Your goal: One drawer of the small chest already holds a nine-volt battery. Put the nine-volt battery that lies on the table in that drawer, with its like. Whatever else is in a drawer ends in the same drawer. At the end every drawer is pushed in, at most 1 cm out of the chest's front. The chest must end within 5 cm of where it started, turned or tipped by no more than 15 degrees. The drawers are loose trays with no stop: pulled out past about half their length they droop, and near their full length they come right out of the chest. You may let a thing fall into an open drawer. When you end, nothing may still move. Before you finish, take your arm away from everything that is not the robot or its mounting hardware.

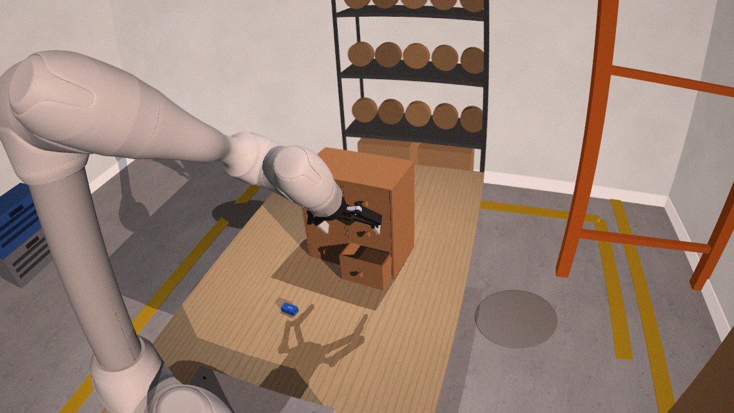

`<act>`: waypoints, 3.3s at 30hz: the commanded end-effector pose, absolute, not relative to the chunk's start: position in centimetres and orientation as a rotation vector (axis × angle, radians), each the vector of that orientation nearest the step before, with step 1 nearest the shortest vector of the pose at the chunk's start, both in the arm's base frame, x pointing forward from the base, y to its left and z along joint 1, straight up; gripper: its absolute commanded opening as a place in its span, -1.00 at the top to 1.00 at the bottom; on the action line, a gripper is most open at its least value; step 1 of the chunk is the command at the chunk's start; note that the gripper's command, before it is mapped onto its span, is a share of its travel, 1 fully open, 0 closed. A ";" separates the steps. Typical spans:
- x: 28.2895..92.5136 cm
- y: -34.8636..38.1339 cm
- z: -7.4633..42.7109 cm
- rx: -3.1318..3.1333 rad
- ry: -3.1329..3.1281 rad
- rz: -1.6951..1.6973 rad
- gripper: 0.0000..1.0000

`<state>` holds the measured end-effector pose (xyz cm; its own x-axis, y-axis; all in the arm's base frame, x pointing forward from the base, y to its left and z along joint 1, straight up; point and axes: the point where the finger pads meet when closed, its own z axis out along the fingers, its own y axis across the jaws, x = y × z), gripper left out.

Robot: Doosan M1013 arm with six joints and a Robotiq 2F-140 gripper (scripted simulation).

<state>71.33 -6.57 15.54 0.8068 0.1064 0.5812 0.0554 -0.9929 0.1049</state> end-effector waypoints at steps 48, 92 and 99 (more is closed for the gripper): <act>53.9 -4.4 21.2 3.133 -0.237 -0.010 -1.00; 53.3 -4.4 13.1 2.937 -0.222 0.953 -1.00; 54.4 -4.5 12.1 2.864 -0.215 1.139 -1.00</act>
<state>53.98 -4.45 12.76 0.7590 -0.1144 0.6410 -0.1476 -0.9891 -0.0017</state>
